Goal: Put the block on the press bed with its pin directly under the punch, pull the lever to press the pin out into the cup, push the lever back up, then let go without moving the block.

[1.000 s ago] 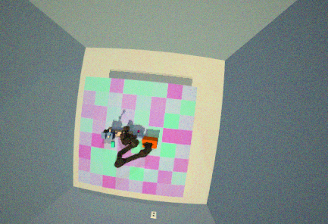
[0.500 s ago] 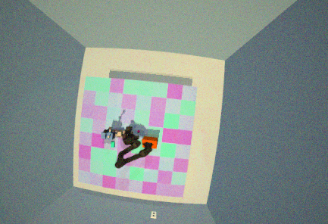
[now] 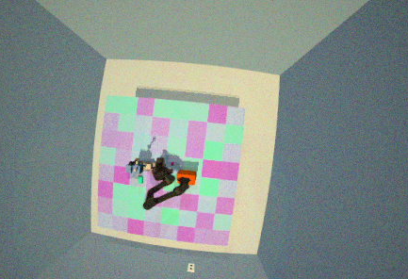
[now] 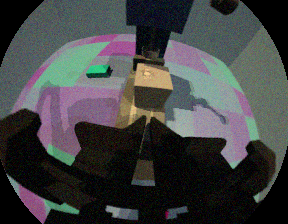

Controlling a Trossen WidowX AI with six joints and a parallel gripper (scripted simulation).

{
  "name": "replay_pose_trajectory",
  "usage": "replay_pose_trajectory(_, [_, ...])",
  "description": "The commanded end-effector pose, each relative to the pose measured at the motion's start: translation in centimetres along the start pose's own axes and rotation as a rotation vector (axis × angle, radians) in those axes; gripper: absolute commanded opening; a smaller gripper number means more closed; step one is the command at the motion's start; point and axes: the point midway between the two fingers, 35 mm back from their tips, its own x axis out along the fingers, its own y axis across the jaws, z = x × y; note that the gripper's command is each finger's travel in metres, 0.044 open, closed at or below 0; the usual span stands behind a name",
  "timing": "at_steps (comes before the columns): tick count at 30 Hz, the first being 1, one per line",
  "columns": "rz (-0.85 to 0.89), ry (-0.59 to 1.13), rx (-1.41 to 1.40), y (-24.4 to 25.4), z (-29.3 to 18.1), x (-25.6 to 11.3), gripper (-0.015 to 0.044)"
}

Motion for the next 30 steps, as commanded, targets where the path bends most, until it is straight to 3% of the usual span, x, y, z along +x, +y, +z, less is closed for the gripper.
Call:
replay_pose_trajectory(1, [-0.001,-0.002,-0.005,0.1,0.1,0.0,0.003])
replay_pose_trajectory(30, [-0.151,-0.066,0.129,0.7,2.5,2.8,0.003])
